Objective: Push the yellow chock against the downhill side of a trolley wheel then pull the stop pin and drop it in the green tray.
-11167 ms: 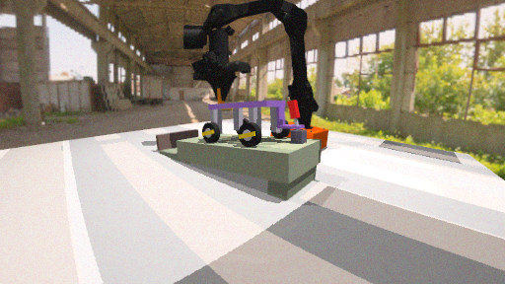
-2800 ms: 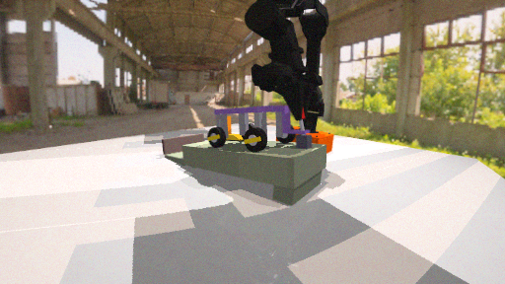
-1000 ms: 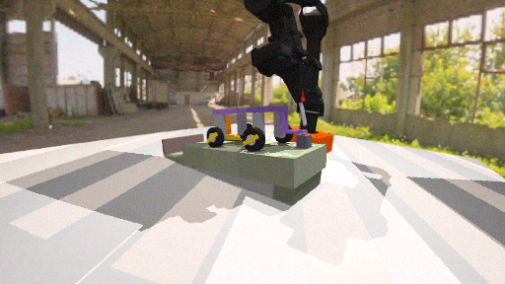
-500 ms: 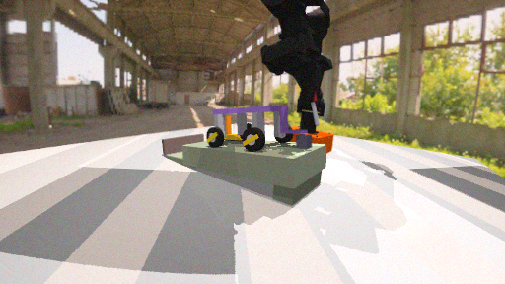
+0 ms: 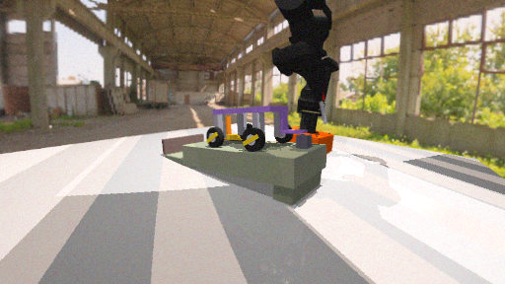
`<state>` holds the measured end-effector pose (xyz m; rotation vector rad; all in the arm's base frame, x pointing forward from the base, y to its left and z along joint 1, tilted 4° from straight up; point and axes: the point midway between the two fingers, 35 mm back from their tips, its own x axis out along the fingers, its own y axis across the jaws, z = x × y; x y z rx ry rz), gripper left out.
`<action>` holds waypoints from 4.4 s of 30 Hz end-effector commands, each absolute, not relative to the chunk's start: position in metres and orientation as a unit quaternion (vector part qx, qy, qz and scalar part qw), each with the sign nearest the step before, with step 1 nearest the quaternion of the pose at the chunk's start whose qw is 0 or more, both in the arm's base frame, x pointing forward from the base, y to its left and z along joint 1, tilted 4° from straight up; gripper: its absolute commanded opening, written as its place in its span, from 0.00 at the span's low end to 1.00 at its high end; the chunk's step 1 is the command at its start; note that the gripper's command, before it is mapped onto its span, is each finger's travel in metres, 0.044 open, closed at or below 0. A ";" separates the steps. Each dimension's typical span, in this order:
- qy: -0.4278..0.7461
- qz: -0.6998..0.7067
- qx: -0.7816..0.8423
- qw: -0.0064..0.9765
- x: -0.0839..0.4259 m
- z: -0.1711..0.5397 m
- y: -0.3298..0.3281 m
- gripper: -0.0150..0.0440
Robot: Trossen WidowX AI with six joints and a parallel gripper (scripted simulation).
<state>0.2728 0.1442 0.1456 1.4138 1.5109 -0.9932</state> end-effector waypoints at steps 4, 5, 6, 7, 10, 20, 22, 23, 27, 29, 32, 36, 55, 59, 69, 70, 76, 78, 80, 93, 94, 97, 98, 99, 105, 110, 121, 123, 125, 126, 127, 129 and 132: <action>0.600 -0.396 0.562 0.410 0.248 0.145 0.144 0.25; 0.600 -0.396 0.562 0.410 0.245 0.145 0.143 0.25; 0.600 -0.396 0.562 0.409 0.240 0.145 0.143 0.25; 0.600 -0.396 0.562 0.409 0.237 0.145 0.143 0.25; 0.600 -0.397 0.562 0.409 0.226 0.145 0.143 0.25; 0.600 -0.397 0.561 0.410 0.226 0.141 0.125 0.25; 0.599 -0.397 0.561 0.410 0.227 0.139 0.118 0.25; 0.599 -0.397 0.561 0.410 0.227 0.138 0.115 0.25; 0.599 -0.398 0.561 0.410 0.229 0.135 0.100 0.25; 0.599 -0.398 0.561 0.411 0.229 0.134 0.093 0.25; 0.599 -0.398 0.560 0.411 0.231 0.132 0.082 0.25; 0.598 -0.399 0.560 0.411 0.232 0.129 0.067 0.25; 0.597 -0.400 0.559 0.413 0.236 0.113 -0.004 0.25; 0.597 -0.401 0.559 0.413 0.236 0.108 -0.020 0.25; 0.596 -0.402 0.558 0.414 0.235 0.098 -0.061 0.25; 0.596 -0.402 0.558 0.414 0.235 0.097 -0.065 0.25; 0.596 -0.403 0.557 0.415 0.235 0.092 -0.091 0.25; 0.596 -0.403 0.557 0.415 0.235 0.091 -0.098 0.25; 0.596 -0.403 0.557 0.415 0.235 0.091 -0.098 0.25; 0.507 -0.503 0.608 0.346 0.234 0.091 -0.096 0.25; 0.498 -0.512 0.612 0.339 0.234 0.091 -0.096 0.25; 0.469 -0.538 0.625 0.317 0.234 0.091 -0.095 0.25; 0.459 -0.546 0.629 0.310 0.234 0.091 -0.095 0.25; 0.449 -0.554 0.632 0.302 0.234 0.091 -0.095 0.25; 0.385 -0.600 0.652 0.256 0.234 0.091 -0.093 0.25; 0.329 -0.634 0.666 0.215 0.234 0.091 -0.092 0.25; 0.195 -0.688 0.688 0.124 0.235 0.092 -0.090 0.25; 0.170 -0.694 0.691 0.107 0.235 0.092 -0.089 0.25; 0.144 -0.700 0.694 0.090 0.235 0.092 -0.089 0.25; 0.131 -0.702 0.695 0.081 0.235 0.092 -0.089 0.25; 0.118 -0.704 0.696 0.073 0.235 0.092 -0.089 0.25; 0.094 -0.708 0.698 0.057 0.235 0.093 -0.088 0.25; 0.086 -0.709 0.699 0.051 0.235 0.093 -0.088 0.25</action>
